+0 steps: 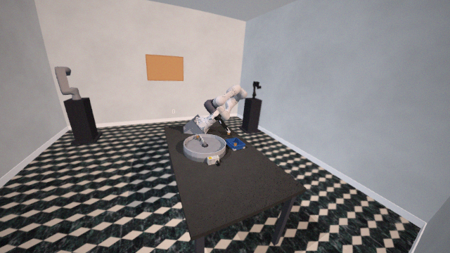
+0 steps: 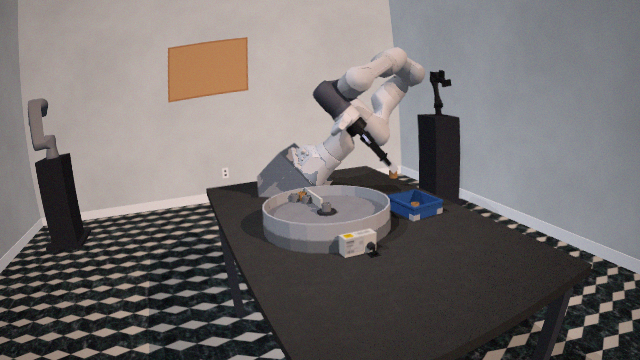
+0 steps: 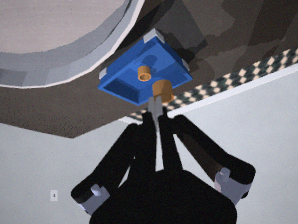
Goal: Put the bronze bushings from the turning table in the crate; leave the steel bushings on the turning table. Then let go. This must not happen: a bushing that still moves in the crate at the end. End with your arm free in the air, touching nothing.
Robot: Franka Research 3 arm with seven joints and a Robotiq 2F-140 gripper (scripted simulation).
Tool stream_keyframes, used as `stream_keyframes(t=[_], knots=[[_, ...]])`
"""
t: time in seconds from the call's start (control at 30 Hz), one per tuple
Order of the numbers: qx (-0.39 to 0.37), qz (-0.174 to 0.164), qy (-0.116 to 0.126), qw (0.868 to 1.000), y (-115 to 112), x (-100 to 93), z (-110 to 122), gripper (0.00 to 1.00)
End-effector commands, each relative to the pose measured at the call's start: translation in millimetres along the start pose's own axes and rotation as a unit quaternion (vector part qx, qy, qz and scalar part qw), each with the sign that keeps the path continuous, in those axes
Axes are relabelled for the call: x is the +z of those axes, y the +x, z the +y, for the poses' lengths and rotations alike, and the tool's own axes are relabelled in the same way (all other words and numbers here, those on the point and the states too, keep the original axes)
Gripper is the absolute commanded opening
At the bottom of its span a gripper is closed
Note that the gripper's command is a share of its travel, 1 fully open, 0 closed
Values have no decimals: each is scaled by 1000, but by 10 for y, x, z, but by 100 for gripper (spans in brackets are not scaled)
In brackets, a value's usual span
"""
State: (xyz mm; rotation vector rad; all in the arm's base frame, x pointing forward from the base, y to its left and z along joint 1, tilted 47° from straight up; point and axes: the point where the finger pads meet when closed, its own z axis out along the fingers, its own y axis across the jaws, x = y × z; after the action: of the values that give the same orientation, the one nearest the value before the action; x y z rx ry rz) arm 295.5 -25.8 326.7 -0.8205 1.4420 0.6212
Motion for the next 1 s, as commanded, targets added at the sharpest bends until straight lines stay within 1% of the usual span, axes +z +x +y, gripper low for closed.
stream_keyframes(t=[0.0,0.07,0.13,0.27,0.4,0.97], knots=[[16,2,-9,1000,-162,151,-13,0],[9,2,-15,1000,-240,217,-7,0],[9,2,-15,1000,-240,217,-7,0],[-3,2,-25,1000,-352,311,10,0],[-9,2,-30,1000,-413,361,22,0],[-11,2,-32,999,-436,381,27,0]])
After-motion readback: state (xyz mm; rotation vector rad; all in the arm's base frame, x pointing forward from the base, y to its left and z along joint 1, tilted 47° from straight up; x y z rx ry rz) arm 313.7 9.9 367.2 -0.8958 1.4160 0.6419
